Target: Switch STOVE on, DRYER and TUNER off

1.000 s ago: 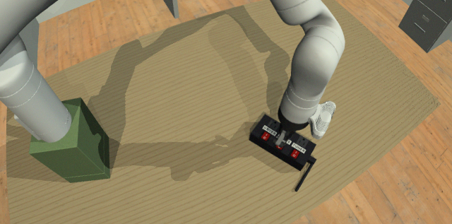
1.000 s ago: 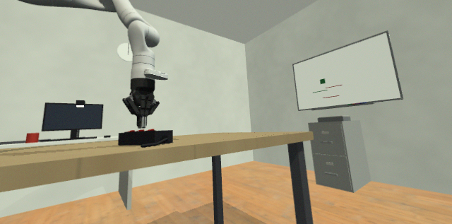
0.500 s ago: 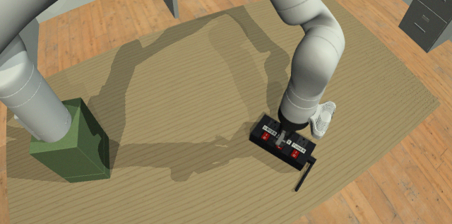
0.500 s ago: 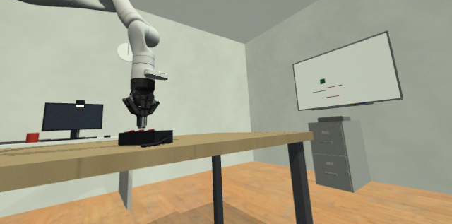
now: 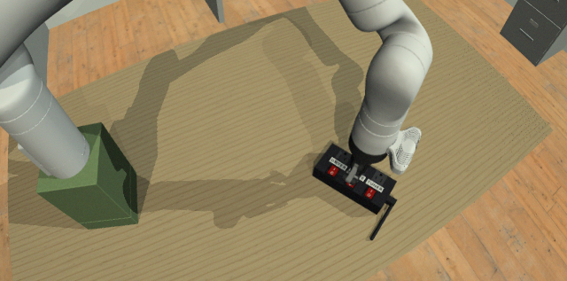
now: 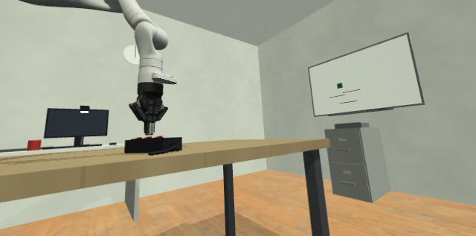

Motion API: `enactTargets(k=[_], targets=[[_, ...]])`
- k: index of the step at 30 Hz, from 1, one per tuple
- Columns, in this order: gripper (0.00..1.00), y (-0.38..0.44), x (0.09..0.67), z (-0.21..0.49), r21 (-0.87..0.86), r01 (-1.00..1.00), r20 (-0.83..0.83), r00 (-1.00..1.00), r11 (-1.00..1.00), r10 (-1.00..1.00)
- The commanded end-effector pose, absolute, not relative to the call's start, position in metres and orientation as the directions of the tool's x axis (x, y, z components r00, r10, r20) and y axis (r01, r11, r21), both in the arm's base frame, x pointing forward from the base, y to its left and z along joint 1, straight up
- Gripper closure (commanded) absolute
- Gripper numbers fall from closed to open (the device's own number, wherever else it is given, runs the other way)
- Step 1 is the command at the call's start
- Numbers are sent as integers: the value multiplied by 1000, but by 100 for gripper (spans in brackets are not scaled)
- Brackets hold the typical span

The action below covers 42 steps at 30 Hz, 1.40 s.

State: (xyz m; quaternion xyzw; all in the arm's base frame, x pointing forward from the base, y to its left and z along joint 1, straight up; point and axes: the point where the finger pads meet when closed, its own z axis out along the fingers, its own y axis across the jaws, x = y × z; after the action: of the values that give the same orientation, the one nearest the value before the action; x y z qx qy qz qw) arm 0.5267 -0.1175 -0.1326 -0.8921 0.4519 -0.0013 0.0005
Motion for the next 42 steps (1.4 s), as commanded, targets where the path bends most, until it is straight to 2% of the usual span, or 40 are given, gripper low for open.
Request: enactTargets(k=[1,42], targets=[[100,-118,528,-132,-4,-806,3,592,-592,-806],[100,-118,528,-140,-4,-806,3,592,-592,-806]])
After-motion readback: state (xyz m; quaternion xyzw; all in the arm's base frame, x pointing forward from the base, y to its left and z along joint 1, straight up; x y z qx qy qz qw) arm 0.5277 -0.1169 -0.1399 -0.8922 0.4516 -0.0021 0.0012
